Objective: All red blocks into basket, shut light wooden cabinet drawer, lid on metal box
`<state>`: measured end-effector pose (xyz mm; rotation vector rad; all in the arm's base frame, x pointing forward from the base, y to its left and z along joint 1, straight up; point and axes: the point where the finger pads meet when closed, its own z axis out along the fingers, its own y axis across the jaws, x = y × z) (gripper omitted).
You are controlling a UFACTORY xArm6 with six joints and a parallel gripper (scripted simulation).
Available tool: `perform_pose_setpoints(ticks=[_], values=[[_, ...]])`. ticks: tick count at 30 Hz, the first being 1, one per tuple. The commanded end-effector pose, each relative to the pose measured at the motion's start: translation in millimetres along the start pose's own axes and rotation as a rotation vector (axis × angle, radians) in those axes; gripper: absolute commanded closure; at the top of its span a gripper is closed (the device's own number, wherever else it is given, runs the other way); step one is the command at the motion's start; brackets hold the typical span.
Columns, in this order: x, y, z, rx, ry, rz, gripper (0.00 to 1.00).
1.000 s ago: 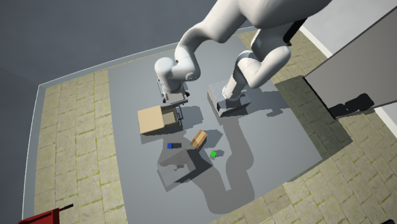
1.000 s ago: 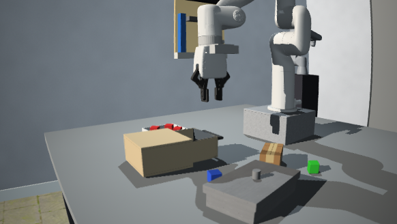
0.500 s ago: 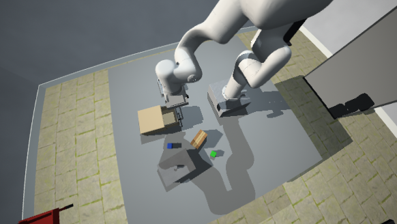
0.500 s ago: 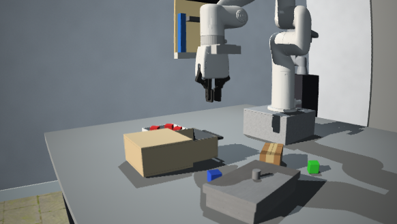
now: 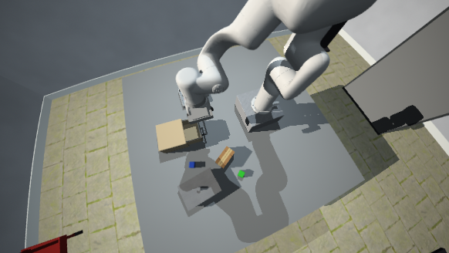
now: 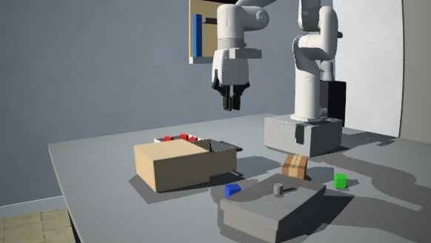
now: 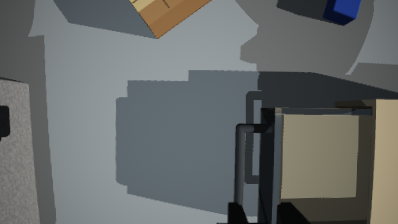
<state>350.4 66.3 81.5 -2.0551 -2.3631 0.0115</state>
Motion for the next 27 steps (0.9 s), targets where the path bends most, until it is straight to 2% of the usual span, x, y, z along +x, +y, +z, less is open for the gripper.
perform_pose_setpoints(ticks=[1, 18, 27], values=[[0.1, 1.4, -1.3, -0.004, 0.0, 0.0, 0.76], [0.1, 1.4, -0.5, -0.004, 0.0, 0.0, 0.76], [0.2, 1.6, 8.3, -0.004, -0.001, 0.0, 0.76]])
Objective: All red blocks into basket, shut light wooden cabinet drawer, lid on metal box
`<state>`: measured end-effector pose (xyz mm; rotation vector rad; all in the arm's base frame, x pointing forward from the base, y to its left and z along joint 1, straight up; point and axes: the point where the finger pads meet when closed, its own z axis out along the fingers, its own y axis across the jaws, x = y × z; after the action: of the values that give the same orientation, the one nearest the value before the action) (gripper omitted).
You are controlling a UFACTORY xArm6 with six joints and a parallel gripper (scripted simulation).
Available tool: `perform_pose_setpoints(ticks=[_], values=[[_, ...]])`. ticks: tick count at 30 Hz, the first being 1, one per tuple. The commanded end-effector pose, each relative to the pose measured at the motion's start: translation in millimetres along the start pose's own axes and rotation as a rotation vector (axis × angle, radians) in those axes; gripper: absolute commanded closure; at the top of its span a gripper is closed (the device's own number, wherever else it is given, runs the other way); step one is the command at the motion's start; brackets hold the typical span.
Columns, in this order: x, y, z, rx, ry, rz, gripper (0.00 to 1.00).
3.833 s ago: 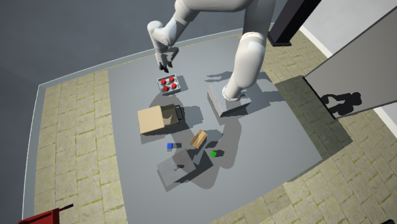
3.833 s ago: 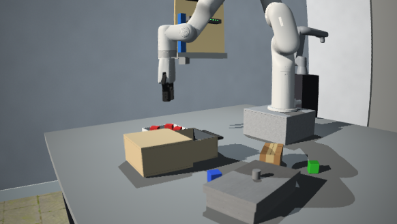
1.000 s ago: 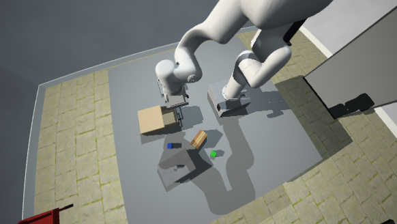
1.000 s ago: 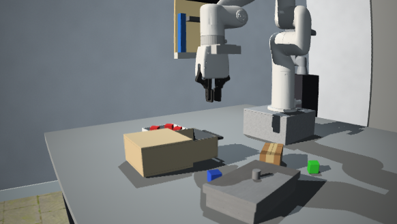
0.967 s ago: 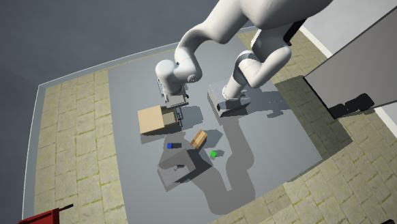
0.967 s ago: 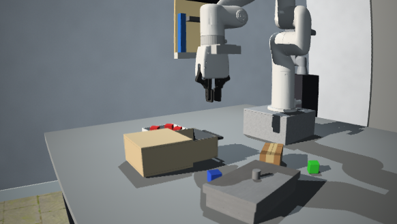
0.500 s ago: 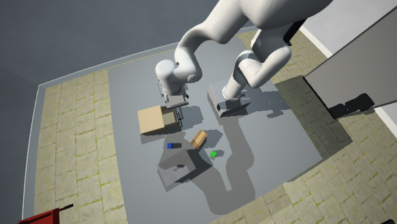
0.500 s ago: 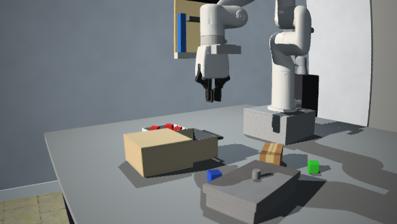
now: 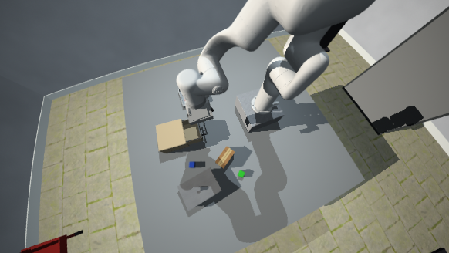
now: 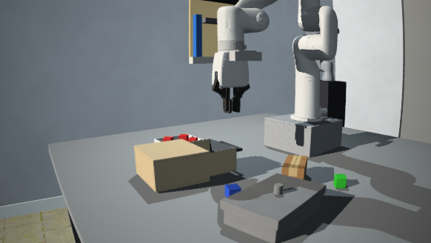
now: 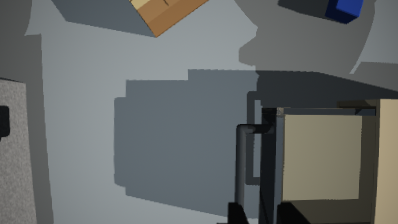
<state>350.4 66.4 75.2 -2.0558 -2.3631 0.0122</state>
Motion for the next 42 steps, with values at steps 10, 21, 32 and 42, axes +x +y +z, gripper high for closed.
perform_pose_setpoints(ticks=[10, 21, 32, 42], values=[[0.4, 1.8, 18.9, -0.004, 0.0, 0.0, 0.76], [0.8, 2.2, 43.8, -0.004, 0.0, 0.0, 0.76], [1.2, 2.7, 70.8, -0.004, 0.0, 0.0, 0.76], [1.3, 2.9, 81.0, -0.004, 0.0, 0.0, 0.76]])
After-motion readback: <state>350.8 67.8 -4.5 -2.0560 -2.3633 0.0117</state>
